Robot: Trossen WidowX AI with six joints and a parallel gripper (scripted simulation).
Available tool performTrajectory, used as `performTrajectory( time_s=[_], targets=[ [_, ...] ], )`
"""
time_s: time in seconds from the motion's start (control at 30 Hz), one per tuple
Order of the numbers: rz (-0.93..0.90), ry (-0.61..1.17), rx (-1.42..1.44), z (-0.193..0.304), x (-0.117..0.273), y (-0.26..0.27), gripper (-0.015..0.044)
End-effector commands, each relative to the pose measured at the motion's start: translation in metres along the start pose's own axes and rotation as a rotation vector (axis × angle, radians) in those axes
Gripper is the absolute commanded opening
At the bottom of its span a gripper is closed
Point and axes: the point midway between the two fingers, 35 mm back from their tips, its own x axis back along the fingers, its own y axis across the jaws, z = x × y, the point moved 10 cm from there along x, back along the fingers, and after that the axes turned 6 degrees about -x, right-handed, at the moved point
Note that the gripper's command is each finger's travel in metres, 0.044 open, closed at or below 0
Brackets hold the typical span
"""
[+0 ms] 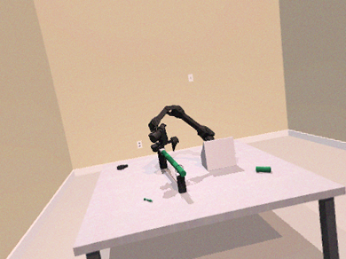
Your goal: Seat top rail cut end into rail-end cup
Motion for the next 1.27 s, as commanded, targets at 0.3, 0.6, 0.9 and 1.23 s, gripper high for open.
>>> performTrajectory(
  time_s=[0.3, 0.6, 0.9, 1.23],
  targets=[
    [-0.043, 0.02, 0.066, -0.002, 0.039, -0.008, 0.044],
    [-0.043, 0.02, 0.066, -0.002, 0.039, -0.008, 0.044],
    [-0.043, 0.02, 0.066, -0.002, 0.039, -0.008, 0.044],
    [-0.043, 0.02, 0.066, -0.002, 0.039, -0.008, 0.044]
  ],
)
